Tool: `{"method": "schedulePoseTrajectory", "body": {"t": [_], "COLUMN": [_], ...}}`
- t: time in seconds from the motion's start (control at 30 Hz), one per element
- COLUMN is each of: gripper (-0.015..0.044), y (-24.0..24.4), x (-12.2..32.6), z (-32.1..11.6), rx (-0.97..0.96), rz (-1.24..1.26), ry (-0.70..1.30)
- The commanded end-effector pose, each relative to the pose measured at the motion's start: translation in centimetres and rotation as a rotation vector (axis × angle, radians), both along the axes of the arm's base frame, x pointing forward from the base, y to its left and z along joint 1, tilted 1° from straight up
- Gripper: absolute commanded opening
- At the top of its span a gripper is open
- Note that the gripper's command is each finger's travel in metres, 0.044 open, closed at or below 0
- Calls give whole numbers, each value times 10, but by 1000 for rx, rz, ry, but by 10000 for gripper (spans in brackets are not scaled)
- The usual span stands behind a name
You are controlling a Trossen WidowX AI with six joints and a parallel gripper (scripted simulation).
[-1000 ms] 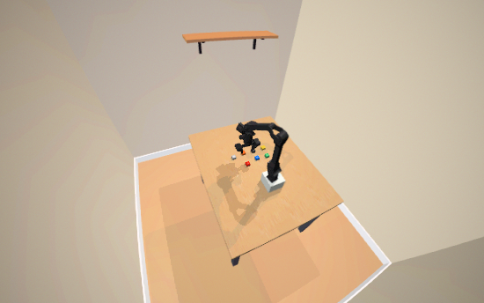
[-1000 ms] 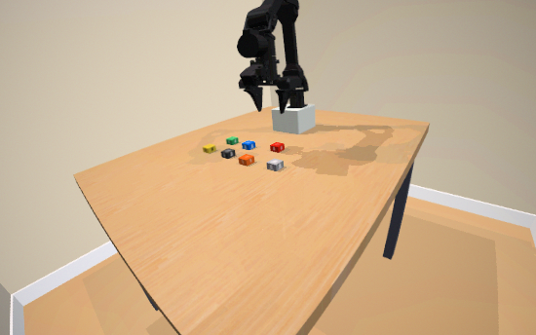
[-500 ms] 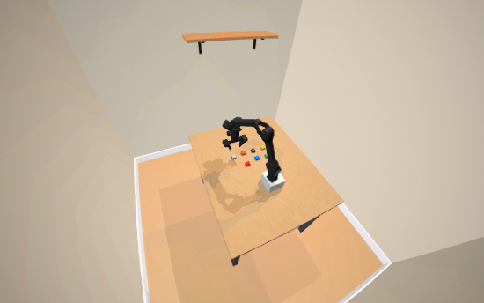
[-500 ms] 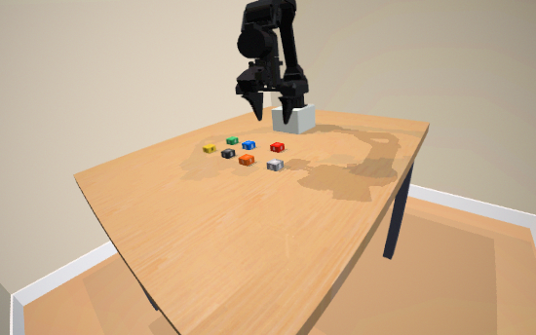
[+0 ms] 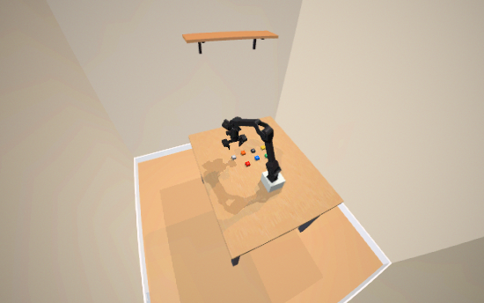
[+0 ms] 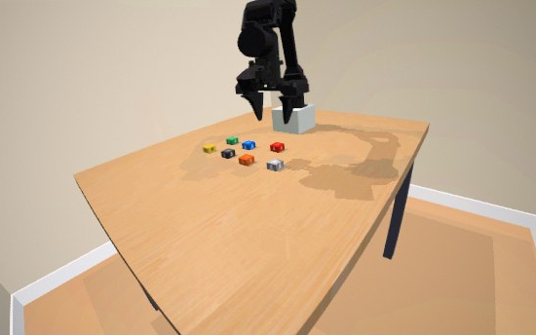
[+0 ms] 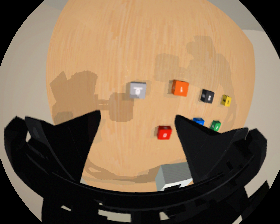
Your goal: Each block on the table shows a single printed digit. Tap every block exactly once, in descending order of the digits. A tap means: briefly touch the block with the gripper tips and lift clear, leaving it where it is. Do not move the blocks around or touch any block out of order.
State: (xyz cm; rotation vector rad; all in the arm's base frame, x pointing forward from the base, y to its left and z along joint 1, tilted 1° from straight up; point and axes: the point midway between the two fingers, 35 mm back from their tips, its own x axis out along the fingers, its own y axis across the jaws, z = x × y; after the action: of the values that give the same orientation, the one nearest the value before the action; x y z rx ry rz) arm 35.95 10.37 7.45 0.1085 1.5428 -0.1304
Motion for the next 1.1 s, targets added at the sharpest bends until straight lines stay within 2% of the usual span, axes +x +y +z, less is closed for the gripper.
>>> {"method": "schedulePoseTrajectory", "body": {"t": [0.0, 0.23, 0.97, 1.07], "gripper": [400, 400, 400, 400], "y": [-2, -94, -96, -123], "x": [0, 4, 4, -1], "z": [0, 2, 2, 2], "rx": [3, -6, -6, -8], "rz": [-4, -4, -4, -4], "ry": [2, 1, 1, 2]}}
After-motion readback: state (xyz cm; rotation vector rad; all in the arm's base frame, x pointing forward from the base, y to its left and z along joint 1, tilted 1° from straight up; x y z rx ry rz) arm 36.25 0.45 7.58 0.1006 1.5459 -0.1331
